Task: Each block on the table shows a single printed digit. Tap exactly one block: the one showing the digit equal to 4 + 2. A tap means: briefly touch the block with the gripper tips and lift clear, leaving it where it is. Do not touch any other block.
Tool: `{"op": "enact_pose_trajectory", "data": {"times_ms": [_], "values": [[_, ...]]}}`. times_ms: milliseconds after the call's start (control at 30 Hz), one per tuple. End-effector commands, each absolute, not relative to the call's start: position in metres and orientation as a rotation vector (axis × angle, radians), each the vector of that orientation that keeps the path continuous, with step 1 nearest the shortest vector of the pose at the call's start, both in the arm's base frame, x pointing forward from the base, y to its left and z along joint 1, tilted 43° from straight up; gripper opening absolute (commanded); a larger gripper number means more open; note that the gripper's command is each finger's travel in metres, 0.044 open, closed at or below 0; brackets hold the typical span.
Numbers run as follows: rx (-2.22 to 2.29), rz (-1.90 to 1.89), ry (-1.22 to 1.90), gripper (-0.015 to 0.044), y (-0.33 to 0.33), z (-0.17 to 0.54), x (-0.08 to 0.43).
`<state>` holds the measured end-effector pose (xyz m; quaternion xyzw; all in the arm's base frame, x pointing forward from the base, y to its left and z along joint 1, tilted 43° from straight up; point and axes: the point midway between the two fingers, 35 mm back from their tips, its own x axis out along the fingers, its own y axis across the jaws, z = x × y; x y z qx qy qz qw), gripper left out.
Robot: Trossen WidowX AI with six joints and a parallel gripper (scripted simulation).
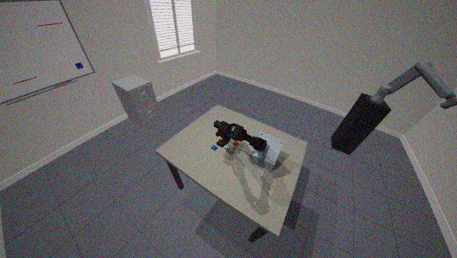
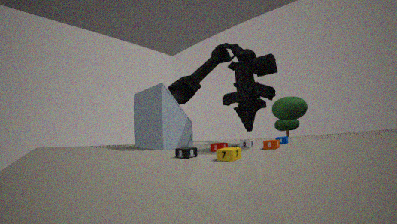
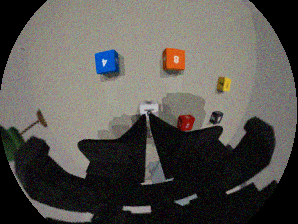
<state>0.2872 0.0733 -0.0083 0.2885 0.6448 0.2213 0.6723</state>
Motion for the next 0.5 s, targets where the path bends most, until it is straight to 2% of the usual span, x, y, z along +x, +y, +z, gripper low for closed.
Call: {"op": "enact_pose_trajectory", "data": {"times_ms": [0, 467], "values": [[0.658, 0.498, 1.455, 0.0020, 0.075, -0.010, 0.287], [0.658, 0.498, 1.455, 0.0020, 0.091, -0.027, 0.288]]}}
